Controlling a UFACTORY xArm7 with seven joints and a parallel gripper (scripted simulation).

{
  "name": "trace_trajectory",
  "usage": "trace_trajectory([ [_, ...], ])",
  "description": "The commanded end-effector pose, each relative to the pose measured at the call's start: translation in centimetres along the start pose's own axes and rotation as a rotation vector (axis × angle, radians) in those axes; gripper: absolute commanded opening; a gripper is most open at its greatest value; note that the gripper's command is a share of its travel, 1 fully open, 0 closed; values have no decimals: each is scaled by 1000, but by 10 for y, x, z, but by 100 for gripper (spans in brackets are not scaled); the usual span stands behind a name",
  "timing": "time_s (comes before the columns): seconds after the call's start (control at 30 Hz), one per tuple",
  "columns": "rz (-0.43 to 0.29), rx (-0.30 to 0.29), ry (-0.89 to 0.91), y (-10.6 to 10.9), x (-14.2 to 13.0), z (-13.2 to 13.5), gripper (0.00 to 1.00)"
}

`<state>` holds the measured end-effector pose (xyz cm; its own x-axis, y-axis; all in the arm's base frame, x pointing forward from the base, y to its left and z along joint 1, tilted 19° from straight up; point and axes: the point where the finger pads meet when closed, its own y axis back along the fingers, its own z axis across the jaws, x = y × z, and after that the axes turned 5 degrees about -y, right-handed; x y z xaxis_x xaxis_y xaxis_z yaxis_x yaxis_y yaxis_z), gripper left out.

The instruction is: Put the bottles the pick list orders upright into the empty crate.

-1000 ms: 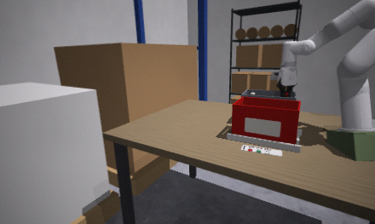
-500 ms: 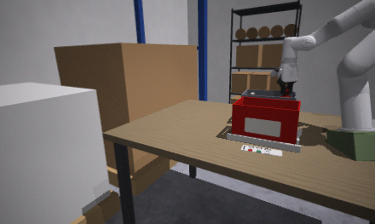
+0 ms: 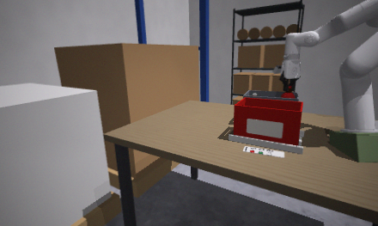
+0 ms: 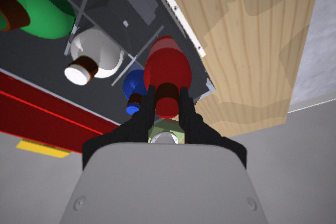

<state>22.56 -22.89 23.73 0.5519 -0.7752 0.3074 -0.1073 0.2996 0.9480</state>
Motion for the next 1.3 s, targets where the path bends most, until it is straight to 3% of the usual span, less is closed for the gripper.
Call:
trace_trajectory([
  [0.0, 4, 1, 0, 10, 1, 0, 0],
  [1.27, 4, 1, 0, 64, 1, 0, 0],
])
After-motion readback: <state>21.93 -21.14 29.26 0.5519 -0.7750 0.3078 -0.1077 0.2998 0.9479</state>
